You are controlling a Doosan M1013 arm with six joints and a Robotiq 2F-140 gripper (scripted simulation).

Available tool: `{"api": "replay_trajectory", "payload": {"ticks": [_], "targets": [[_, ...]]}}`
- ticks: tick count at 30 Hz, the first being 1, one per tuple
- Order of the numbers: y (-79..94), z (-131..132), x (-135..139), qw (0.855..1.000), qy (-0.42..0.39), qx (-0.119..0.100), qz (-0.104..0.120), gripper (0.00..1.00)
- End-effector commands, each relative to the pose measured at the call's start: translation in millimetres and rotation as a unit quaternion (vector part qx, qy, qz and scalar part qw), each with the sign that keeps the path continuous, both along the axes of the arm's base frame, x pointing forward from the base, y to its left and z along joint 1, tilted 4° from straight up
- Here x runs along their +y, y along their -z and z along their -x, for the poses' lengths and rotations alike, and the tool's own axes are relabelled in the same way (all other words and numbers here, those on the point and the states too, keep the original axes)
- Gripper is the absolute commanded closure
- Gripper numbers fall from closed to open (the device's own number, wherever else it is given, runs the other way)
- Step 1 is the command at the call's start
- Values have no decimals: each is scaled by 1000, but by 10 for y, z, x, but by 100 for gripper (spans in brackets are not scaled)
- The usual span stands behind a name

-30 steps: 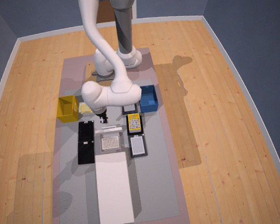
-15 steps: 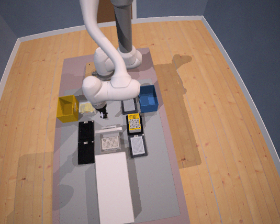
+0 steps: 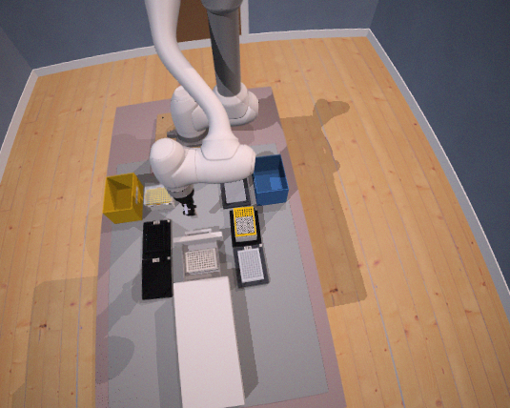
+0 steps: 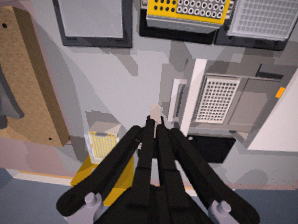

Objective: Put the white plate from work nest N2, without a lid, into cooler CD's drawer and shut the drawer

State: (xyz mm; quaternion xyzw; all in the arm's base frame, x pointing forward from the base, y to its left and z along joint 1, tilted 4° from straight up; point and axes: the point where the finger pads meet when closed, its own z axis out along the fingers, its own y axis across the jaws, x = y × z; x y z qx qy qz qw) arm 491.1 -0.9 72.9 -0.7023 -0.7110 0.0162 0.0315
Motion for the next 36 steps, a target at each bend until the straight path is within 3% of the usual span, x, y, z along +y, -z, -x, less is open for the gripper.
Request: {"api": "replay_trajectory", "payload": {"ticks": [1,26,36], "targets": [[-1,0,0,1000,0,0,0,100],[-1,0,0,1000,0,0,0,100],[106,7,3,1000,0,0,0,100]]}}
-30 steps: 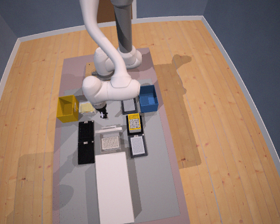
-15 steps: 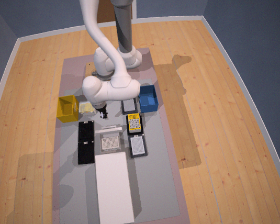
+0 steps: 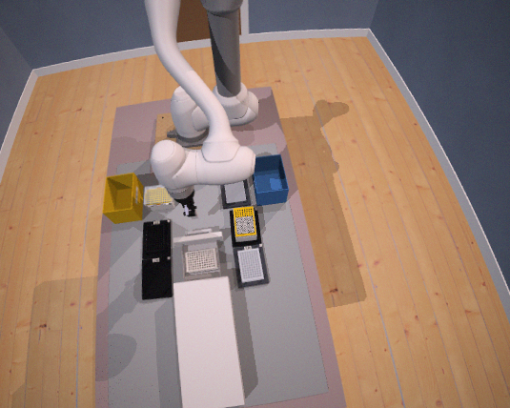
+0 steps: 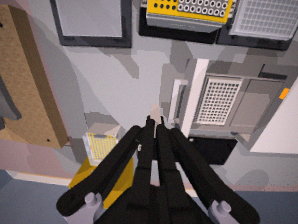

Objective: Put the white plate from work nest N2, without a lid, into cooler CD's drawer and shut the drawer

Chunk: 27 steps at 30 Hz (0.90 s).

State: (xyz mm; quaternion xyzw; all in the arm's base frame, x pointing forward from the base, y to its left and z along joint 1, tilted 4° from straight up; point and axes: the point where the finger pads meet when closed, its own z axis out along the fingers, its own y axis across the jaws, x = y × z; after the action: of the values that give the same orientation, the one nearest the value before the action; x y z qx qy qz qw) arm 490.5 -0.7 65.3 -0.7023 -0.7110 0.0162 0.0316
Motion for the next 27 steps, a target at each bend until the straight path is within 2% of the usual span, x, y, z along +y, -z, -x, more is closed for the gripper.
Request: {"api": "replay_trajectory", "payload": {"ticks": [1,27], "targets": [[44,3,1,1000,0,0,0,100],[363,24,8,1000,0,0,0,100]]}}
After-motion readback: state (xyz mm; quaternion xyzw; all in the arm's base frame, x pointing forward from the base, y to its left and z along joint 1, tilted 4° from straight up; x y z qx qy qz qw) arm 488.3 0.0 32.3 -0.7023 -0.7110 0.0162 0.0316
